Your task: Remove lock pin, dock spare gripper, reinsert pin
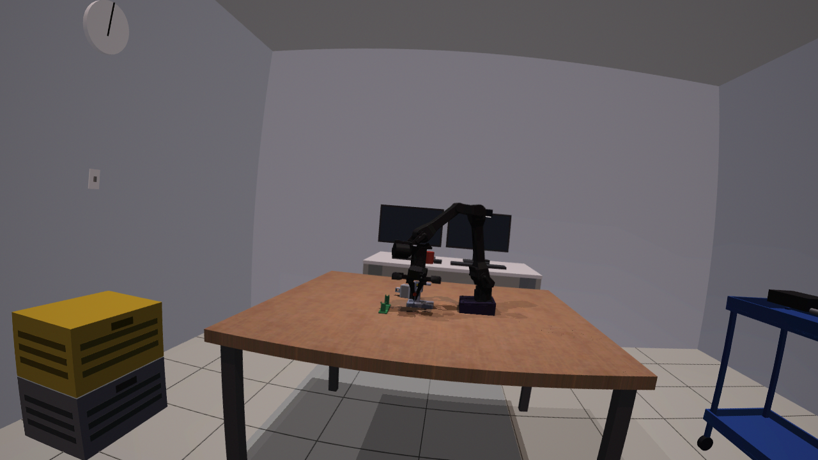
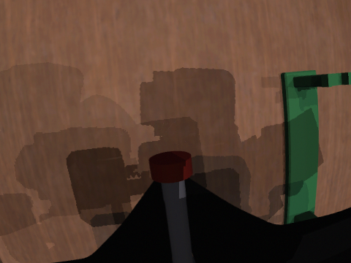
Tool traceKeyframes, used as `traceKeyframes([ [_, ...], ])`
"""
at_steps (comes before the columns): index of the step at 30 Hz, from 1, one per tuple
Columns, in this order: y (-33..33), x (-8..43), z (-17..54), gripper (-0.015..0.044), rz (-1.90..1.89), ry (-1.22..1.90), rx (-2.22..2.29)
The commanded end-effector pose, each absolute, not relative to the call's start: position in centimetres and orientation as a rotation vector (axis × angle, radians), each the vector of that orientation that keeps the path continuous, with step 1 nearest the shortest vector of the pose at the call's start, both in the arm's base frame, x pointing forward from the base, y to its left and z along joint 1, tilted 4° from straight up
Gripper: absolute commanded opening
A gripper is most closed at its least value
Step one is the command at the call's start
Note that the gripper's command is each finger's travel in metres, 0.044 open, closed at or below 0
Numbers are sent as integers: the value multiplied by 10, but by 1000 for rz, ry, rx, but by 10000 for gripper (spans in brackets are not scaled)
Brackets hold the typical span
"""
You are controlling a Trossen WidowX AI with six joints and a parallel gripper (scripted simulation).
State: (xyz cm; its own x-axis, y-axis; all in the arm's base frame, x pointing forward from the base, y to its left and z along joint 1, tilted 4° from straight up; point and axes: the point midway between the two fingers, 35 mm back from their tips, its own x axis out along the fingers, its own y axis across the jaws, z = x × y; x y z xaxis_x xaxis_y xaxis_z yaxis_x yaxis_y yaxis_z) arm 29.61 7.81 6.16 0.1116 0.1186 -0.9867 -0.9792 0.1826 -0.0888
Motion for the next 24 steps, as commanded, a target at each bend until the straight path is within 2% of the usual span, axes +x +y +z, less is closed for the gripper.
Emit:
traceKeyframes([
  [1, 81, 297, 62, 0, 1060, 1126, -1035],
  [24, 100, 300, 66, 0, 1063, 1133, -1032],
])
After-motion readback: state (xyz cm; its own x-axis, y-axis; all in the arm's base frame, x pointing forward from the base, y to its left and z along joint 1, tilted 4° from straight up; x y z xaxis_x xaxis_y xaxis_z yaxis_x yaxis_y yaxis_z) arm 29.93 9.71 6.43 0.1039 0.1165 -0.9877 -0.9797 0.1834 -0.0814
